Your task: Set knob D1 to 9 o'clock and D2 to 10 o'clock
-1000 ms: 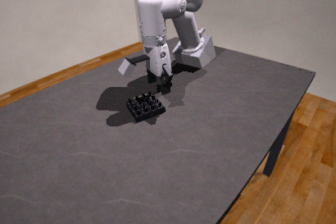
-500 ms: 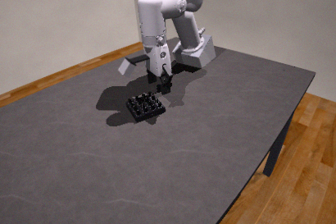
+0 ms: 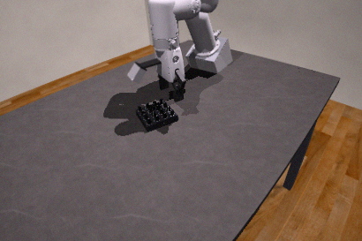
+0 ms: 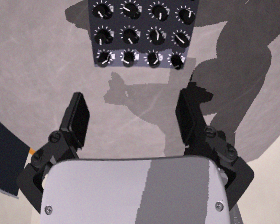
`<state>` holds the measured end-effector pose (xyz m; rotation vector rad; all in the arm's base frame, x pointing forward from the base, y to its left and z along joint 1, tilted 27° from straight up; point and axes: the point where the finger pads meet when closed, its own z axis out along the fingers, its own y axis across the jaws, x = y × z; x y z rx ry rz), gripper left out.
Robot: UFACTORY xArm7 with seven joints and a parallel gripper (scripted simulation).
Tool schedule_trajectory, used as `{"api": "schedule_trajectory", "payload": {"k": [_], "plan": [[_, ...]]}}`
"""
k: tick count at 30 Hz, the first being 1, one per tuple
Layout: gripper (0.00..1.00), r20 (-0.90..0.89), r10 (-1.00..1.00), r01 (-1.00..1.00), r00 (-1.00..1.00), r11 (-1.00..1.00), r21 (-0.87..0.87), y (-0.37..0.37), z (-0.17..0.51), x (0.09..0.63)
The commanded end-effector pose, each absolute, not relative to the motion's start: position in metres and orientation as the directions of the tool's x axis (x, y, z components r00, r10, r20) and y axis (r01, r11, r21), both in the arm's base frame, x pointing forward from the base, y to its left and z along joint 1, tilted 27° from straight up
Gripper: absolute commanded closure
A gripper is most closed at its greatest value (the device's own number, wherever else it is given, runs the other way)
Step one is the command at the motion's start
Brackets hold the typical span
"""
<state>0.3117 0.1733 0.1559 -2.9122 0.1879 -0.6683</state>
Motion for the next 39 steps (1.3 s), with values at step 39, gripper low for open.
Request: {"api": "schedule_trajectory", "payload": {"k": [39], "plan": [[0.00,0.295,-0.600,-0.504,0.744,-0.793,-0.343,0.151,0.162,0.313]]}}
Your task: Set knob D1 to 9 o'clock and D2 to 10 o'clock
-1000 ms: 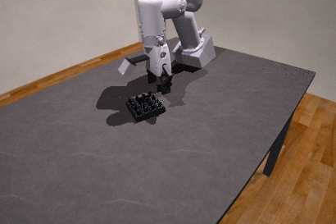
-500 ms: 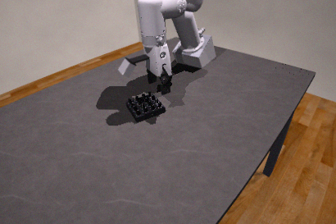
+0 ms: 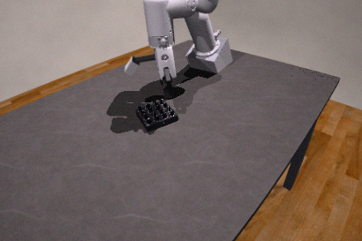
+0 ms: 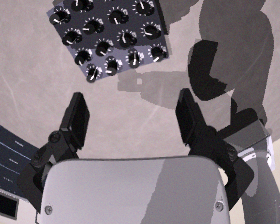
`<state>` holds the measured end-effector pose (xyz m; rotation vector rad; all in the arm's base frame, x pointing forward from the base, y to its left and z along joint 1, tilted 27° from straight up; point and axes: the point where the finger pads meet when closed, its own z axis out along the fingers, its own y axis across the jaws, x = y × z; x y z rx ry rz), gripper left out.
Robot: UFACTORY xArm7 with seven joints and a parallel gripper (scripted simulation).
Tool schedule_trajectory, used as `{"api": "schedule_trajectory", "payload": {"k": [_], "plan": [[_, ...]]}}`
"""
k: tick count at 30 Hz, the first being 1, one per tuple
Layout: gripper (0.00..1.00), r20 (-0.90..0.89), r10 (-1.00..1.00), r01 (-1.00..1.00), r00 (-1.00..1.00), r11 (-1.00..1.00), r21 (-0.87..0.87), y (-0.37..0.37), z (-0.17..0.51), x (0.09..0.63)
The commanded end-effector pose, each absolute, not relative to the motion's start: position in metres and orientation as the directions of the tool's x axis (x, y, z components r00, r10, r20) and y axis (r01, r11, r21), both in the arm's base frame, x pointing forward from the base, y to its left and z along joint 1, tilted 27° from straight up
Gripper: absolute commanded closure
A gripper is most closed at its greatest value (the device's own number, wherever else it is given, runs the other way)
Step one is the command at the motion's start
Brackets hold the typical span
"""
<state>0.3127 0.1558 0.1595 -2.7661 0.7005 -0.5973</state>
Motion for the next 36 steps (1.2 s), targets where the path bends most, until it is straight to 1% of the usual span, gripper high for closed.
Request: {"api": "schedule_trajectory", "payload": {"k": [1,3,4,8,18,20,21,29,33,34,36], "plan": [[0.00,0.284,-0.624,-0.527,0.728,-0.774,-0.351,0.149,0.162,0.313],[0.00,0.284,-0.624,-0.527,0.728,-0.774,-0.351,0.149,0.162,0.313],[0.00,0.252,-0.691,-0.590,0.678,-0.715,-0.375,0.146,0.163,0.313],[0.00,0.211,-0.761,-0.657,0.614,-0.640,-0.399,0.142,0.164,0.313],[0.00,0.079,-0.919,-0.811,0.387,-0.380,-0.446,0.130,0.168,0.313],[0.00,0.079,-0.919,-0.811,0.387,-0.380,-0.446,0.130,0.168,0.313],[0.00,0.038,-0.949,-0.841,0.314,-0.297,-0.452,0.127,0.168,0.312],[0.00,-0.069,-0.990,-0.889,0.120,-0.076,-0.452,0.120,0.171,0.312],[0.00,-0.085,-0.992,-0.892,0.091,-0.043,-0.450,0.119,0.171,0.312],[0.81,-0.085,-0.992,-0.892,0.091,-0.043,-0.450,0.119,0.171,0.312],[0.81,-0.085,-0.992,-0.892,0.091,-0.043,-0.450,0.119,0.171,0.312]]}}
